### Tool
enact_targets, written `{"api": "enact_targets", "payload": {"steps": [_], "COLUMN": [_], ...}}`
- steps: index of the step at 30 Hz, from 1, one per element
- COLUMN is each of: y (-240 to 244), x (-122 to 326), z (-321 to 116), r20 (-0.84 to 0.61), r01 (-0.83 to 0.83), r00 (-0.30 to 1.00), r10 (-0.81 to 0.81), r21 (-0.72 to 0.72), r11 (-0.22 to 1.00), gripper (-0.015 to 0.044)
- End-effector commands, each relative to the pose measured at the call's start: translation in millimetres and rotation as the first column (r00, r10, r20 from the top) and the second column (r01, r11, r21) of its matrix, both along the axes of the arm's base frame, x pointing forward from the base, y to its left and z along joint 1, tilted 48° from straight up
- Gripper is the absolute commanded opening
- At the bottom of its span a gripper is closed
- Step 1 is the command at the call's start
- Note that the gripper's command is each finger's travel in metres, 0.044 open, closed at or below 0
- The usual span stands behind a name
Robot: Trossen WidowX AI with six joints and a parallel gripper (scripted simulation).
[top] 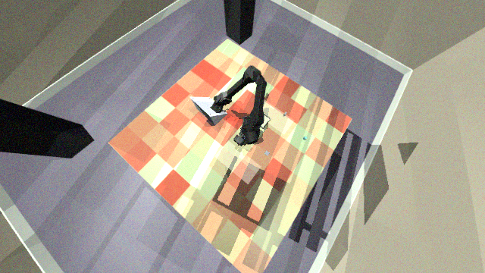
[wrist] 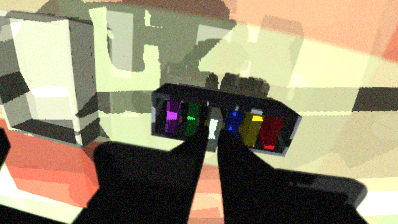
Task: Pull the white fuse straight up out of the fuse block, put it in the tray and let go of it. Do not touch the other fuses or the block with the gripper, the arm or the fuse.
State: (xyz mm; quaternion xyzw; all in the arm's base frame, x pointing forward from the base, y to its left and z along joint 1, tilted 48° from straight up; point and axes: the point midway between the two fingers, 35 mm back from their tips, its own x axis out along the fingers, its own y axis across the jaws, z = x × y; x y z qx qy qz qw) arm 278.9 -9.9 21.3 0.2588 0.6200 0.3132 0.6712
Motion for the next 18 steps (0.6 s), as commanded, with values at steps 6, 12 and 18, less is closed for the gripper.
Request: {"api": "enact_targets", "payload": {"steps": [6, 12, 18], "y": [-4.0, -6.2, -8.4], "x": [0.7, 0.5, 0.3], "z": [3.8, 5.8, 7.8], "r20": [0.005, 0.005, 0.005], "r01": [-0.003, -0.003, -0.003], "r00": [1.000, 1.000, 1.000], "r10": [0.003, 0.003, 0.003], "r21": [-0.005, -0.005, -0.004], "r11": [1.000, 1.000, 1.000], "gripper": [0.0000, 0.0000, 0.0000]}}
